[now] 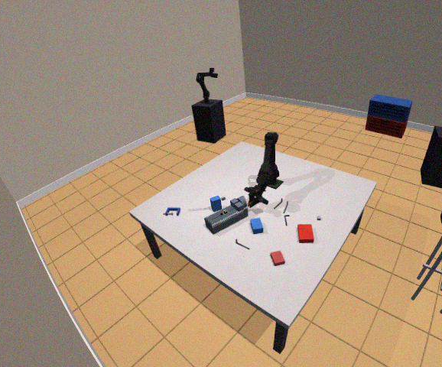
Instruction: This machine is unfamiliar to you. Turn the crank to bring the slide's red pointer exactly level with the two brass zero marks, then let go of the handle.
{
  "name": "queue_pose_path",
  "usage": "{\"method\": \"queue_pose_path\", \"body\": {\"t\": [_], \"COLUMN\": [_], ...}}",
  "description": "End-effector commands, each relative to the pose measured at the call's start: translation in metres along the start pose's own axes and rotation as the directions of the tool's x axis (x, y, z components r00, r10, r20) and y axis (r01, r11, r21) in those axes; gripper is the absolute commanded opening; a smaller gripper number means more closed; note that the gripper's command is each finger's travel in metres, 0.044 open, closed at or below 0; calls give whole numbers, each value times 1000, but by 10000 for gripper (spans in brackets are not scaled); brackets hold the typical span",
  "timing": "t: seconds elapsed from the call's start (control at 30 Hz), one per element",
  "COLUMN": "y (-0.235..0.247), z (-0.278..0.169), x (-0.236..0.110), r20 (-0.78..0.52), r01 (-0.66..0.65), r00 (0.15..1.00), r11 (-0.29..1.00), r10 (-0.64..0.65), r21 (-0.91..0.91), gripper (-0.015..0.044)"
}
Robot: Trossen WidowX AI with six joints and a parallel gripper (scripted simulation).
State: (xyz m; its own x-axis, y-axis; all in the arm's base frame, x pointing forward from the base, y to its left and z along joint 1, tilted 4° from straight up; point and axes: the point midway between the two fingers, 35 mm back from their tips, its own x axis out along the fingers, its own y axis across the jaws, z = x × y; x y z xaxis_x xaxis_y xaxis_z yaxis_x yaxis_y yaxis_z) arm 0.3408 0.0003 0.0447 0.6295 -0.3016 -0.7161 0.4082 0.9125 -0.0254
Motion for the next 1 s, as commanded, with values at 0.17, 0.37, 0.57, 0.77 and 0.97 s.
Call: {"method": "queue_pose_path", "body": {"t": [0.17, 0.37, 0.57, 0.77, 0.97], "y": [-8, -8, -9, -9, -10], "z": [-4, -4, -5, -5, -5], "x": [4, 5, 5, 5, 5], "r20": [-12, -12, -12, -12, -12], "r01": [23, 23, 23, 24, 24], "r00": [1000, 1000, 1000, 1000, 1000], "r11": [1000, 1000, 1000, 1000, 1000], "r10": [-23, -23, -24, -24, -24], "r21": [-1, -1, -1, -1, -1], "gripper": [0, 0, 0, 0, 0]}}
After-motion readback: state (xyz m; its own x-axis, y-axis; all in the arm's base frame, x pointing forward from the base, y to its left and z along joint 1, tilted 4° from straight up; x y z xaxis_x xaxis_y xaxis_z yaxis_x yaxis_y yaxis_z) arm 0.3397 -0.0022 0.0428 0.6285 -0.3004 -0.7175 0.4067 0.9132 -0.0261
